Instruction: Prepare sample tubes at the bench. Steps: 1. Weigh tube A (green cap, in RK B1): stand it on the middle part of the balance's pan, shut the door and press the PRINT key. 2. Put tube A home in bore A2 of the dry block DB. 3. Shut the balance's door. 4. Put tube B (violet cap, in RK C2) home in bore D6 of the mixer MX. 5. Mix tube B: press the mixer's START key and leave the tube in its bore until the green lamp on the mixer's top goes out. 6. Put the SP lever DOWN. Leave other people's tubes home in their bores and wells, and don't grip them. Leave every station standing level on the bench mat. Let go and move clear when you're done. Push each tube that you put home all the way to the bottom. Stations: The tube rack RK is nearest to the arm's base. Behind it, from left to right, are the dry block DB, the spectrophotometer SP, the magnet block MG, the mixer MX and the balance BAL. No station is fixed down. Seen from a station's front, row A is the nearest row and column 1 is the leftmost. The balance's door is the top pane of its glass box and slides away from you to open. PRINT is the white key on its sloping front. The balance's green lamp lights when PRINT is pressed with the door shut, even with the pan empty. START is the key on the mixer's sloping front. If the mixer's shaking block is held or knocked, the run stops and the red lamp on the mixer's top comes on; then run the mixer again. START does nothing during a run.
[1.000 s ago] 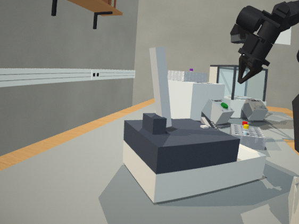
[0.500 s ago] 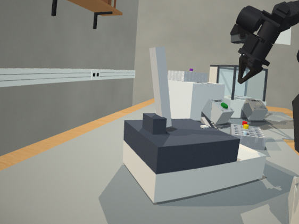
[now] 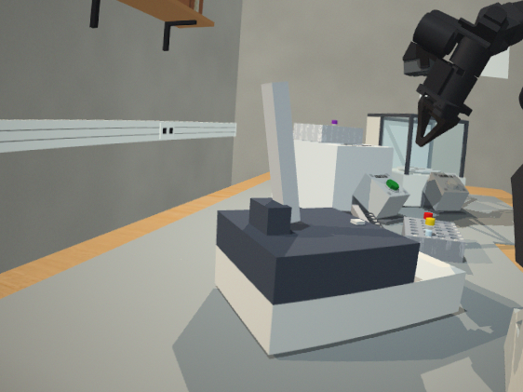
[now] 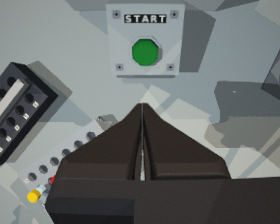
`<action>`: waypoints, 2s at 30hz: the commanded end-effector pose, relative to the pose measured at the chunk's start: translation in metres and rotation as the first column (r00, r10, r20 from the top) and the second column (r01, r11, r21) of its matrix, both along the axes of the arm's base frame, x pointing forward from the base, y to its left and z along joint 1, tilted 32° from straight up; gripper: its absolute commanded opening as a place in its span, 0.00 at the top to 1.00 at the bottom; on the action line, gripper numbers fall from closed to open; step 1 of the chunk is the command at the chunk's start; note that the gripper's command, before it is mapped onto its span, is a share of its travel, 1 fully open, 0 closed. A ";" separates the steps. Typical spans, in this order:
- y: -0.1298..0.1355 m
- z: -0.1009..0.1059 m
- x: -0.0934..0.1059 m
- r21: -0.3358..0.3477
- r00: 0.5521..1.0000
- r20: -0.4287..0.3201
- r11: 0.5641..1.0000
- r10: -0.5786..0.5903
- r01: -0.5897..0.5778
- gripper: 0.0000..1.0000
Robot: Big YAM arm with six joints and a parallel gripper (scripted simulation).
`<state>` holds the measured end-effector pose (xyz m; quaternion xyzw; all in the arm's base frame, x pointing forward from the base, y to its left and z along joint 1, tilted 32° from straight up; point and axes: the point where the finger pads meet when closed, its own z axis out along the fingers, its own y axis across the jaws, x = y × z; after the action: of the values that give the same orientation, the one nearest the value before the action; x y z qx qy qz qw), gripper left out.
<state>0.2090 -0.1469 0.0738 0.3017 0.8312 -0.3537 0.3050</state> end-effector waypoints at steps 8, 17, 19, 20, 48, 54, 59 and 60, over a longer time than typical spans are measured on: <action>-0.008 -0.006 0.002 0.000 1.000 -0.005 1.000 -0.006 0.006 1.00; -0.019 -0.014 0.005 0.000 1.000 -0.005 1.000 -0.006 0.006 1.00; -0.020 -0.013 0.007 -0.001 1.000 -0.001 1.000 -0.006 0.006 1.00; -0.021 -0.015 0.006 0.000 1.000 -0.004 1.000 -0.006 0.006 1.00; -0.057 -0.035 0.024 -0.007 1.000 0.008 1.000 -0.006 0.006 1.00; -0.062 -0.024 0.035 -0.019 0.999 0.039 1.000 -0.002 0.003 1.00; -0.064 -0.024 0.035 -0.018 0.999 0.035 1.000 -0.006 0.007 1.00; -0.063 -0.025 0.033 -0.017 0.999 0.033 1.000 -0.006 0.007 1.00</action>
<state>0.2283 -0.2009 0.0345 0.3014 0.8332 -0.3540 0.2993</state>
